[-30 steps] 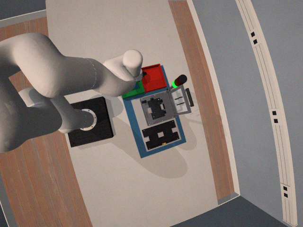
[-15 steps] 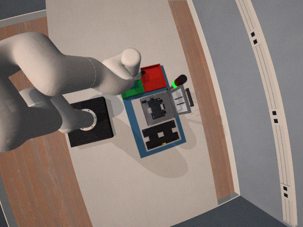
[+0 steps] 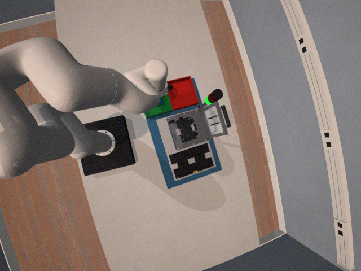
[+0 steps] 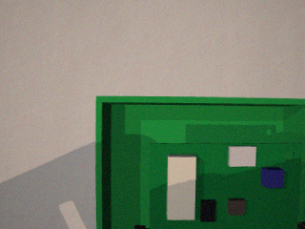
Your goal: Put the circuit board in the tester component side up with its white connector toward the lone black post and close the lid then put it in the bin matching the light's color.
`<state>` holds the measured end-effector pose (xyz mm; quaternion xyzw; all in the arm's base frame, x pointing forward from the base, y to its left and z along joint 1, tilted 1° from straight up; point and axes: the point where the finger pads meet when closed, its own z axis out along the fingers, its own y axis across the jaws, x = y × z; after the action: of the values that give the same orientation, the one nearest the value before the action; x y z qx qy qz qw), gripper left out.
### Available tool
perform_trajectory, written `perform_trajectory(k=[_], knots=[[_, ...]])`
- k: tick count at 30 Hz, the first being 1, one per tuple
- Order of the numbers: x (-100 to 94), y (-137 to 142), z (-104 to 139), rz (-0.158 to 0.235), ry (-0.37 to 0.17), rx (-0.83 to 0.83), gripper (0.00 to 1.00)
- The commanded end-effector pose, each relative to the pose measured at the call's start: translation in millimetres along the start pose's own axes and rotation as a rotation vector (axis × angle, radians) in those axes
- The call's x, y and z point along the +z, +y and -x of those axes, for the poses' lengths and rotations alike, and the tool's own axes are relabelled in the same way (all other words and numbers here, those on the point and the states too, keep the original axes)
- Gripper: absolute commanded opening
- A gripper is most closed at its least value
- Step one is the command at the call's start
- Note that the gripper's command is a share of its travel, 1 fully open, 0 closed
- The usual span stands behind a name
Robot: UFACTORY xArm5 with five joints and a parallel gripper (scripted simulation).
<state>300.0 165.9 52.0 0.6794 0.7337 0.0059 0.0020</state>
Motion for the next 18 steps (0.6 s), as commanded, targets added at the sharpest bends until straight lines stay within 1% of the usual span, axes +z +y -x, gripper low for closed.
perform_trajectory(k=[1,7,16,18], knots=[[3.0,1,-1,0.003,0.001,0.0,0.79],[18.9,1,-1,0.003,0.001,0.0,0.79],[48.4,1,-1,0.003,0.001,0.0,0.79],[48.4,1,-1,0.003,0.001,0.0,0.79]])
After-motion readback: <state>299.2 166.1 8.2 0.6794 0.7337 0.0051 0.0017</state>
